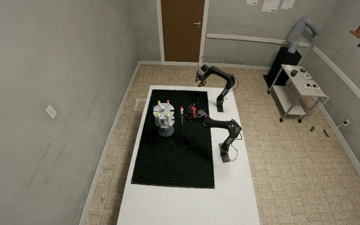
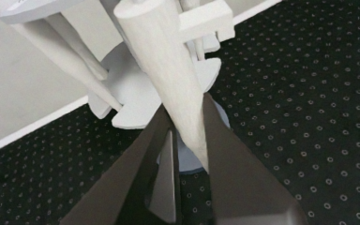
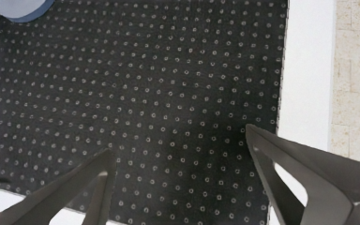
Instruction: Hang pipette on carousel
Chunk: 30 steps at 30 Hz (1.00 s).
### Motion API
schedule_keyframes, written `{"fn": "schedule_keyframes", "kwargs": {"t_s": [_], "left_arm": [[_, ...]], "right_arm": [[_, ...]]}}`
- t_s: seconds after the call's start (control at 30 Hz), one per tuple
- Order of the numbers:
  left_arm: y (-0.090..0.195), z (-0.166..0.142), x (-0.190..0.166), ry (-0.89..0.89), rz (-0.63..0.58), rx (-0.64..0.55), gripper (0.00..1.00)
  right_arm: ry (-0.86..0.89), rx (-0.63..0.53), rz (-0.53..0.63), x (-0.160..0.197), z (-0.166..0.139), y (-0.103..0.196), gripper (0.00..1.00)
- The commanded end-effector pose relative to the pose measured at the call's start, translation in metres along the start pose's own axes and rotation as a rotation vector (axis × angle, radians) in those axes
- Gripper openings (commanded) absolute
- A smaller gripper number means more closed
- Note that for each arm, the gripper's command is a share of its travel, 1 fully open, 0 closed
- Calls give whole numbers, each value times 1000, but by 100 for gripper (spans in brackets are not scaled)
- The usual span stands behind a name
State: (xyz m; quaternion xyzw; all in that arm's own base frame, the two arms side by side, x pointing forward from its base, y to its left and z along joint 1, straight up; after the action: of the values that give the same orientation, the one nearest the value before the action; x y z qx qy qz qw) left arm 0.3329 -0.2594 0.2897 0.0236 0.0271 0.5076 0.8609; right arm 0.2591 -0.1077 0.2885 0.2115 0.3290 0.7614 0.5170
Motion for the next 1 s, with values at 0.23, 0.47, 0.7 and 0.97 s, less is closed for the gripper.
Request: {"fn": "schedule_keyframes", "kwargs": {"t_s": [0.23,0.47,0.7,0.97], "left_arm": [[2,42,1,22,-5,-135,12],[2,42,1,22,-5,-135,12],[2,42,1,22,-5,-135,12],[2,42,1,22,-5,-135,12]], "right_arm": [[12,-24,-9,-4,5,4,100],[12,-24,-9,-4,5,4,100],[12,-24,-9,-4,5,4,100],[12,-24,-9,-4,5,4,100]]}}
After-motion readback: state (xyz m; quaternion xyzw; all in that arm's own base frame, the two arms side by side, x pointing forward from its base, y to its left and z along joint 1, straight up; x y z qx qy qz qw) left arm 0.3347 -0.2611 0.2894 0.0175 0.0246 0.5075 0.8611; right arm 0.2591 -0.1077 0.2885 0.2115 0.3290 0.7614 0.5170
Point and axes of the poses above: on each arm, the point where the finger pads meet when closed, its own y axis back along the fingers, its own x axis across the jaws, z = x × y, the point moved 6 cm from there along y, back along the fingers, and after that the axes turned 2 degrees about y, right-handed, at the moved point
